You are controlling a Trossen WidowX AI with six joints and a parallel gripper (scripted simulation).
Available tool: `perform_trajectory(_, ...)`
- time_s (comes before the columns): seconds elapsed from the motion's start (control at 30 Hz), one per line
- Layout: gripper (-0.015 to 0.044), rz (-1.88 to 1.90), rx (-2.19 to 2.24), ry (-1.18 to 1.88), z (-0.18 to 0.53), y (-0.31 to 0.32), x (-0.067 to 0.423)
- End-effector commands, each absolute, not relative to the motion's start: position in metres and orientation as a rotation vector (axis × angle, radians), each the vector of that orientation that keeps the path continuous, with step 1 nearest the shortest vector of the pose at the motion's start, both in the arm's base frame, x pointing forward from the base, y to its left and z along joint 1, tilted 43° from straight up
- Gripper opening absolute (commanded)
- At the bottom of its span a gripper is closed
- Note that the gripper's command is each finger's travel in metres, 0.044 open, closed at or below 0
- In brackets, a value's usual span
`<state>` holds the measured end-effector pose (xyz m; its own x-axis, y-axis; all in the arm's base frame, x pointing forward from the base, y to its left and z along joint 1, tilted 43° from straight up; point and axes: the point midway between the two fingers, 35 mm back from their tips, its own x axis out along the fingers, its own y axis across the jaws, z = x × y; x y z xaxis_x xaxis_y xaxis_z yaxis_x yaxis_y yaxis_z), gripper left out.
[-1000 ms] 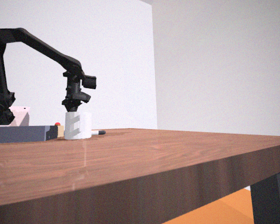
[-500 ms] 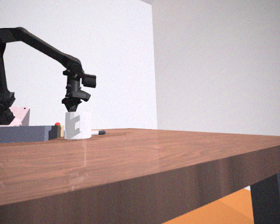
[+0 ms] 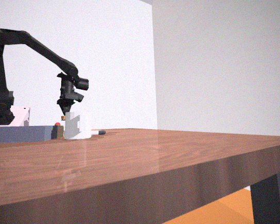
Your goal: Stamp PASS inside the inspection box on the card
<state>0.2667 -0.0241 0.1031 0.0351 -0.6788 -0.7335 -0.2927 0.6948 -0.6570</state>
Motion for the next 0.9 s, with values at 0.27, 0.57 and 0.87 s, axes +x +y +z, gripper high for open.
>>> perform_trajectory(0.27, 0.0000, -0.361, -0.823, 1.557, 0.084, -0.008, 0.247)
perform_trajectory(0.57, 0.0000, -0.359, -0.823, 1.557, 0.080, -0.012, 0.248)
perform_trajectory(0.87, 0.0000, -0.359, -0.822, 1.556, 0.076, -0.016, 0.248)
